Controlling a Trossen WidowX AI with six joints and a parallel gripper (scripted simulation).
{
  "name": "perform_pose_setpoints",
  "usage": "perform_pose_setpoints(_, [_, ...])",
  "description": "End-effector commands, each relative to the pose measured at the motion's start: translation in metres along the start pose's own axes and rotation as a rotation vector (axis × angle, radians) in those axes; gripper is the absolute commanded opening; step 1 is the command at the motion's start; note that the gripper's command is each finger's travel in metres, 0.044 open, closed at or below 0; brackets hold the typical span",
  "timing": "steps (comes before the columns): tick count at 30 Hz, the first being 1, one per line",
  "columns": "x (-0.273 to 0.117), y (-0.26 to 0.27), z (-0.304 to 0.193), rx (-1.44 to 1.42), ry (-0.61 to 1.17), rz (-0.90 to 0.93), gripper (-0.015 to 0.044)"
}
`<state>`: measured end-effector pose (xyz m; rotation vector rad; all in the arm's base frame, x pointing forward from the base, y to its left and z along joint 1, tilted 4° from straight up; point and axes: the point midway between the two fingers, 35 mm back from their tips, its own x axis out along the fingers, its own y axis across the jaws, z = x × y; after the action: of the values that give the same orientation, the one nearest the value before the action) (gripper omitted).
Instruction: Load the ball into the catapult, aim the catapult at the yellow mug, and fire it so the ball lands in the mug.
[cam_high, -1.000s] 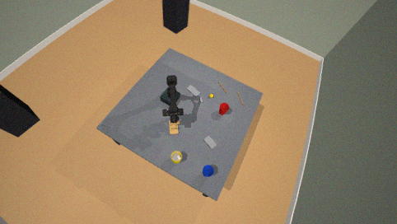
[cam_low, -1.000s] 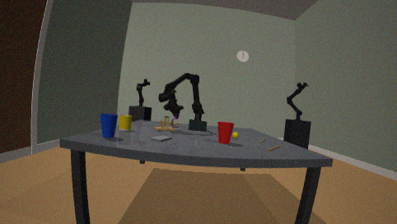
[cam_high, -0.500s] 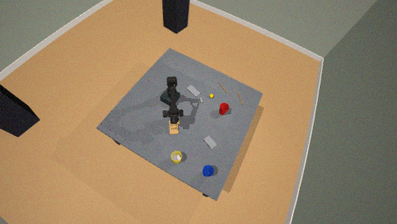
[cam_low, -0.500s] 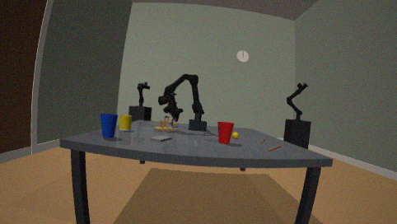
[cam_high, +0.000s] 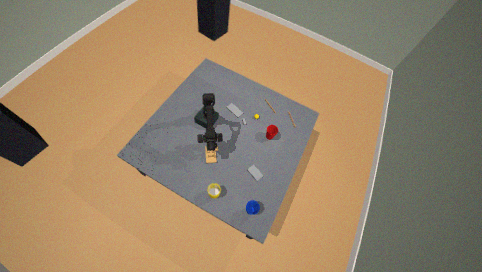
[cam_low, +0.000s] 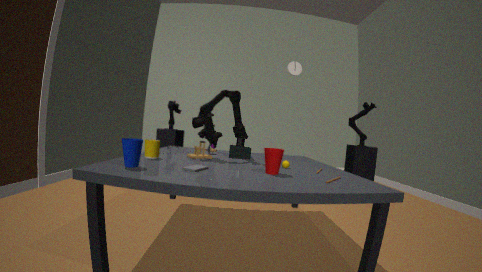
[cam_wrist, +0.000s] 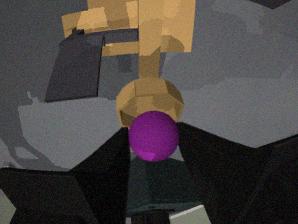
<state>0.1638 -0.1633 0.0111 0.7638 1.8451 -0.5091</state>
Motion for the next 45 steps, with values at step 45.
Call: perform_pose_setpoints(45, [-0.286, 0.002, 0.218, -0.115, -1.071, 0.068, 0.0440])
